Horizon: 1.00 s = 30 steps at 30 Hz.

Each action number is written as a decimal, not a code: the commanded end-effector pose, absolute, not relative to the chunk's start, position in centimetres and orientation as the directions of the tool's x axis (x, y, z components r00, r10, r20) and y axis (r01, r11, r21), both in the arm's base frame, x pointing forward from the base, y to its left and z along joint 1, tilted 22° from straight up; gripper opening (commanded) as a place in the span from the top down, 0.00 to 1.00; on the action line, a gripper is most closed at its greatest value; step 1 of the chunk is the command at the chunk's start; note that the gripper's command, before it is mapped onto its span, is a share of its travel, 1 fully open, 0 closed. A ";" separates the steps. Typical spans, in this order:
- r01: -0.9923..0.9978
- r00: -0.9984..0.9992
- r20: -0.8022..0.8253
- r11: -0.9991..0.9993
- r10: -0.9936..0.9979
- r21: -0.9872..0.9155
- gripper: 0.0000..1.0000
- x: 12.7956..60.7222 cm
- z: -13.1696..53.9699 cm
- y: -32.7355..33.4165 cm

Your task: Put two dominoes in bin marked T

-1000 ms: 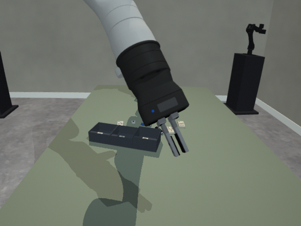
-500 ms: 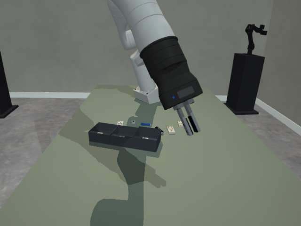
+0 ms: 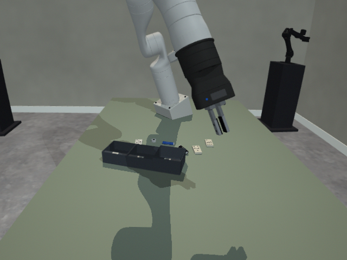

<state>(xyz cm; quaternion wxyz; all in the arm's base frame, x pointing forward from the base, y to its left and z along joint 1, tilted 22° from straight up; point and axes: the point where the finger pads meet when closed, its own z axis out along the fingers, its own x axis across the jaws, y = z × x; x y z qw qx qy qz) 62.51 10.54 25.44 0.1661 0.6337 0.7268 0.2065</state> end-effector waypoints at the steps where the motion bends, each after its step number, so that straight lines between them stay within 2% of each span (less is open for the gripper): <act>1: 0.874 -0.134 0.004 0.116 0.991 0.472 0.69 60.5 25.7 11.4; 11: 0.902 -0.105 -0.021 0.104 0.994 0.420 0.69 53.9 24.2 11.4; 13: 0.902 -0.105 -0.021 0.104 0.994 0.420 0.69 53.9 24.2 11.4; 28: 0.955 -0.007 -0.136 0.047 0.991 0.294 0.69 43.6 22.6 9.2; 30: 0.955 -0.007 -0.136 0.047 0.991 0.294 0.69 43.6 22.6 9.2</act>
